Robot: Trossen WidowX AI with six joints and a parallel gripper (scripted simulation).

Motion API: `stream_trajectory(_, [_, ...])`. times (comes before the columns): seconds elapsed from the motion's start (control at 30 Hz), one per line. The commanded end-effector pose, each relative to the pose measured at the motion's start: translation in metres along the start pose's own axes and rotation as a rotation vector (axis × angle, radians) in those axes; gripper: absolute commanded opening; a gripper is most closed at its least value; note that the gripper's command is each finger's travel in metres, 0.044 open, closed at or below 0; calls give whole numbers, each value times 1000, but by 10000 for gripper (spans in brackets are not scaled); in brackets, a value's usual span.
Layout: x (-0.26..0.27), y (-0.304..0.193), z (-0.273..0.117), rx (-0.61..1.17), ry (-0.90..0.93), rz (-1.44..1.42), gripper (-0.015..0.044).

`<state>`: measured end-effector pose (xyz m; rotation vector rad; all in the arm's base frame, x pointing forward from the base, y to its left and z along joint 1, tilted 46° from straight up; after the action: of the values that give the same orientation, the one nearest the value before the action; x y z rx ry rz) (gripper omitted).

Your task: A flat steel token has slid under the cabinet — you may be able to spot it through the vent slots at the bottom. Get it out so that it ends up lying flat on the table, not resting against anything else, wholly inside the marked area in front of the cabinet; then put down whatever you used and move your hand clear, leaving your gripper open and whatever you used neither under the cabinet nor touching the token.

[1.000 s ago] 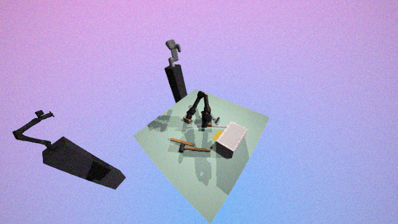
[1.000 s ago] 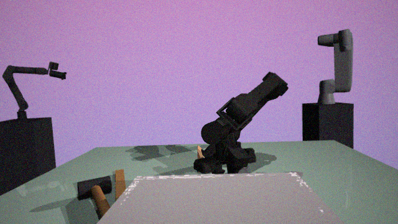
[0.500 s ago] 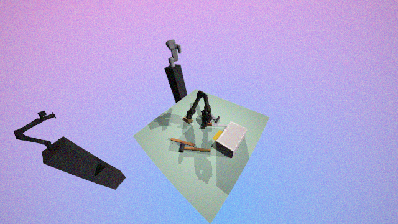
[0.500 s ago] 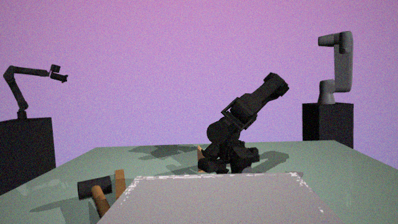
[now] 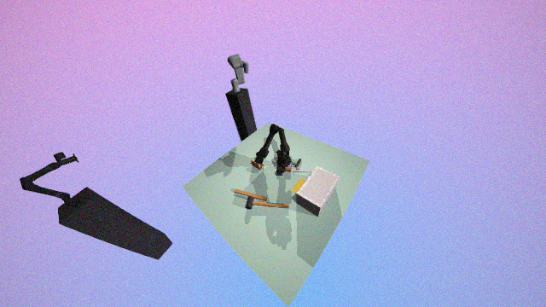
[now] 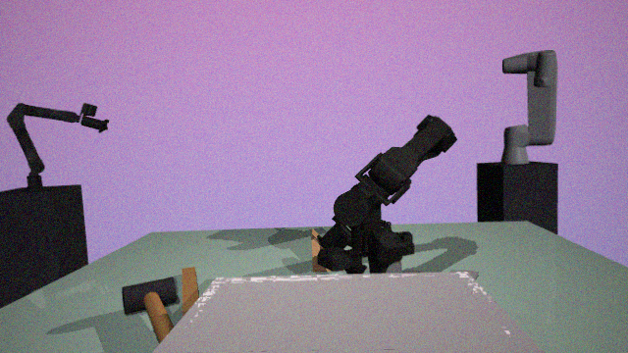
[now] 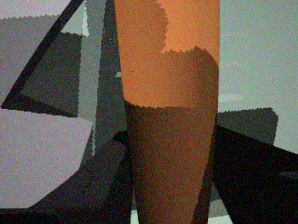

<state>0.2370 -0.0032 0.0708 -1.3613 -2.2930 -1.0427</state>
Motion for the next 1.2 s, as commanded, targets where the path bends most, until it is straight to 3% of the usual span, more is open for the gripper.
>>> stream_trajectory(0.0, [6,2,-1,-5,-2,-13,0])
stream_trajectory(1.17, [24,6,-1,-5,-1,-4,0])
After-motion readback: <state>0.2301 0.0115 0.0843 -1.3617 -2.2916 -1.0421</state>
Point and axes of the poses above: the point midway between the two fingers, 35 mm back from their tips, its own z axis out along the fingers, its own x axis across the jaws, y = z × x, the point moved 2 cm from there along -z, back along the fingers, and after that the axes turned 7 degrees about -z, right-handed, at the moved point
